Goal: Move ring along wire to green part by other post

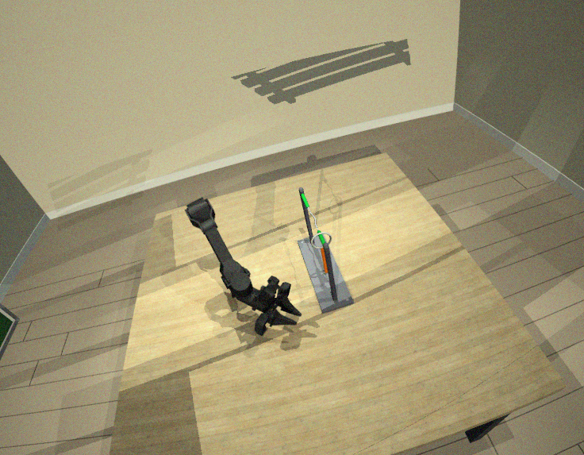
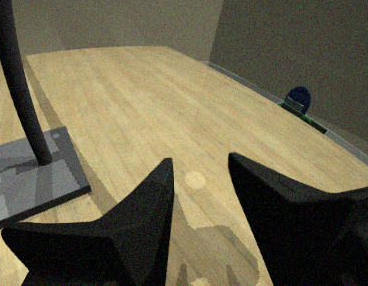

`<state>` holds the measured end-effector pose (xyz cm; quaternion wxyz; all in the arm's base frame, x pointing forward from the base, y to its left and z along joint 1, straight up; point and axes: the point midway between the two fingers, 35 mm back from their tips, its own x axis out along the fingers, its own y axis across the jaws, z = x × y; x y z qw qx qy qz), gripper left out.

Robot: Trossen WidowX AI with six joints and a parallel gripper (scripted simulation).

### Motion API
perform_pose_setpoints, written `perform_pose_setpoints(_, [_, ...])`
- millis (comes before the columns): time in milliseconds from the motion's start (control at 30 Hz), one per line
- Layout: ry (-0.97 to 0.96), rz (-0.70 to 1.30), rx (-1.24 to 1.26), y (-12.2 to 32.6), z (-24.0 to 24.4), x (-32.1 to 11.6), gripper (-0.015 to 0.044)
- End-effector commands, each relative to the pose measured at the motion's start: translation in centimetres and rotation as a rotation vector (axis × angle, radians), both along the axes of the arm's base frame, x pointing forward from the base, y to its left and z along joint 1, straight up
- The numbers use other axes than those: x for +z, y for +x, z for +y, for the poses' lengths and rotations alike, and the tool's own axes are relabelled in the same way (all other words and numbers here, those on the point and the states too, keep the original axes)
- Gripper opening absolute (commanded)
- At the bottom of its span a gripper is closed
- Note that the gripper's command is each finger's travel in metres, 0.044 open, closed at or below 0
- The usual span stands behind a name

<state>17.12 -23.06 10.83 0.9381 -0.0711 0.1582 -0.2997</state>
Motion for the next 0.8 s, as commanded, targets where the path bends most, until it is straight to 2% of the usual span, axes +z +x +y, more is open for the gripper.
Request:
perform_pose_setpoints(0, [0.082, -0.009, 0.235, 1.7, 4.6, -1.6, 0.0160])
perform_pose_setpoints(233, [0.226, -0.089, 0.645, 2.8, 13.1, -2.7, 0.0160])
perform_pose_setpoints(500, [0.228, -0.091, 0.655, 3.0, 13.2, -2.5, 0.0160])
perform_pose_setpoints(767, [0.198, -0.113, 0.647, 6.0, 12.9, -0.3, 0.0160])
